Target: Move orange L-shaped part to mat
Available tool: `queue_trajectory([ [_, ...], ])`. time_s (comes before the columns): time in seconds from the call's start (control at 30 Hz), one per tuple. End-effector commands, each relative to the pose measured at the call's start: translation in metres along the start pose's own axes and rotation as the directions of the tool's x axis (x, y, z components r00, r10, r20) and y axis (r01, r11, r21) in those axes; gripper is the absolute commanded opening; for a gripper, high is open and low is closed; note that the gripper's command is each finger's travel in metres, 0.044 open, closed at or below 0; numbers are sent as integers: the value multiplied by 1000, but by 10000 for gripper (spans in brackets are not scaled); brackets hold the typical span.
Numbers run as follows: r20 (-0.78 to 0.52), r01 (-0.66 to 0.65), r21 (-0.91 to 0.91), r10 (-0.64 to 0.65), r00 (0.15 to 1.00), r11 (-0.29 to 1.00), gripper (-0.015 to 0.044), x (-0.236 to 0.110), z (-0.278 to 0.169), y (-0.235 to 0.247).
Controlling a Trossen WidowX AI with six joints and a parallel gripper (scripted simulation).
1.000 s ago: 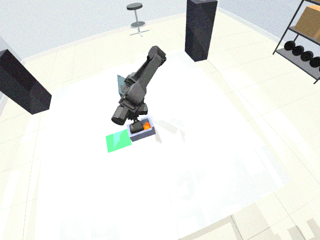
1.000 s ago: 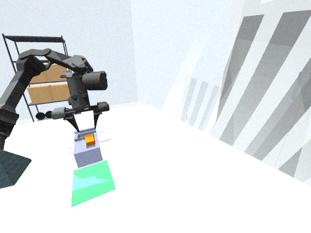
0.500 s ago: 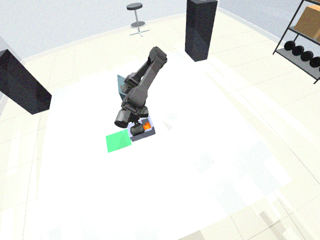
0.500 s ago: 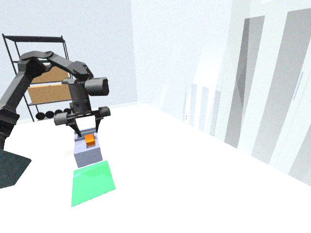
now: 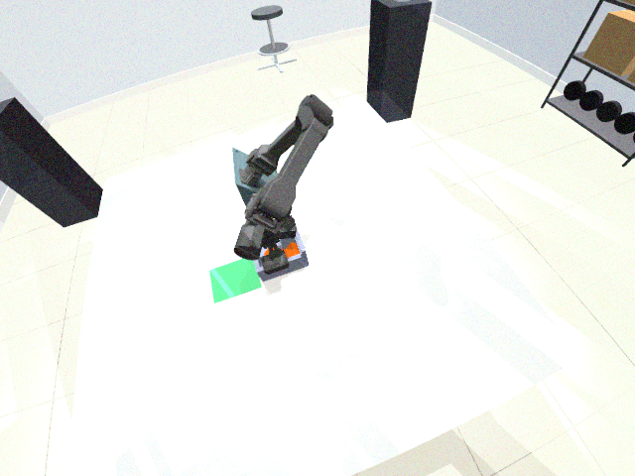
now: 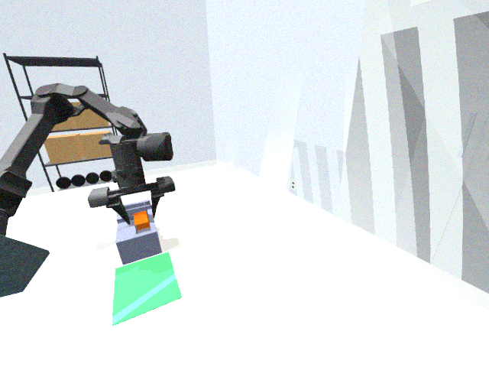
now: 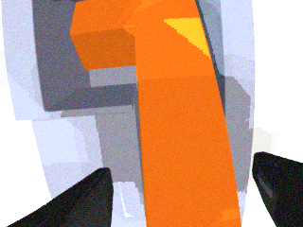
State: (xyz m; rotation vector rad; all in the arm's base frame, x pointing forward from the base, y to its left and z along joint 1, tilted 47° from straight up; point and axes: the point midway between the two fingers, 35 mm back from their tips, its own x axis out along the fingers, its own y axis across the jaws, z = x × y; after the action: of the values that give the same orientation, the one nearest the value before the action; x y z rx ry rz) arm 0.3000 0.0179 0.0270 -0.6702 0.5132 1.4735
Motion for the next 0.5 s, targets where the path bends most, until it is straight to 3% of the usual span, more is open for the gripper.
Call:
queue_trajectory([
  [0.0, 0, 0, 0, 0, 1000, 1000, 254, 0, 0, 0],
  [0.13, 0, 0, 0, 0, 1000, 1000, 149, 0, 0, 0],
  [0.47, 0, 0, 0, 0, 1000, 1000, 82, 0, 0, 0],
])
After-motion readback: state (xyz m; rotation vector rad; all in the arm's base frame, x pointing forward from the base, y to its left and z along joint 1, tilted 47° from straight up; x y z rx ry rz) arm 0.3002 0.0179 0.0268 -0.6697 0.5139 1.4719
